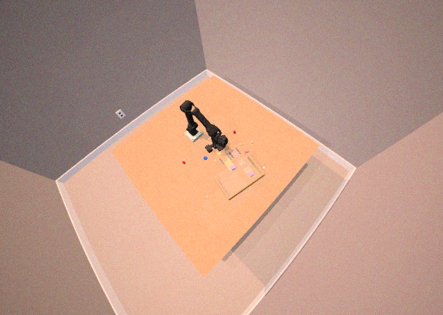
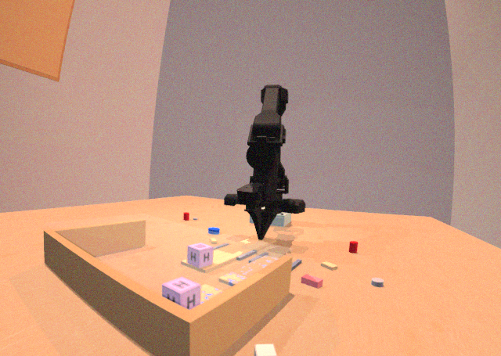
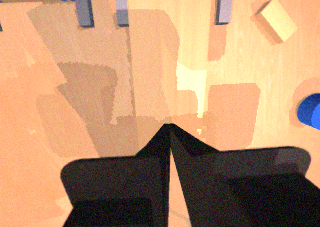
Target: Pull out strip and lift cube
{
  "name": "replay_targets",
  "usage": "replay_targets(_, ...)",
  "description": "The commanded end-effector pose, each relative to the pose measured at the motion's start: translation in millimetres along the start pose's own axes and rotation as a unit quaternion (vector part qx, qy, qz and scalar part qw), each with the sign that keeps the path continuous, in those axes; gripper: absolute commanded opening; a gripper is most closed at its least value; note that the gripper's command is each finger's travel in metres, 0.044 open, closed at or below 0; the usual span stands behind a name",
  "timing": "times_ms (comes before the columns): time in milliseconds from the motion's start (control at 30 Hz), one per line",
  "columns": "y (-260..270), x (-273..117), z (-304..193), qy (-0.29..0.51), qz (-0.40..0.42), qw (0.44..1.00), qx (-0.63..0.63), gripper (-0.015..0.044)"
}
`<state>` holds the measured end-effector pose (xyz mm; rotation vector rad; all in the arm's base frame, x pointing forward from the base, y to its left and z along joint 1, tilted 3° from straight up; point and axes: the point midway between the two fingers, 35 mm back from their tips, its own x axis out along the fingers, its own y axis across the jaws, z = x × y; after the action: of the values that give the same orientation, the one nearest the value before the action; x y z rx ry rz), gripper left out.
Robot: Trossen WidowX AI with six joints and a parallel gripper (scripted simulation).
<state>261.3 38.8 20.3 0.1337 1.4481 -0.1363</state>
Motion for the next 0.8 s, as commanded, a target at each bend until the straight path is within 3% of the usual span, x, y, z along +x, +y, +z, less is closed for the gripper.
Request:
replay_targets(0,-2,6,-16,0.018,-0.004,1.0,0.0,0.0)
replay_targets(767,-1,5,-48,0.019,-0.004,1.0,0.0,0.0)
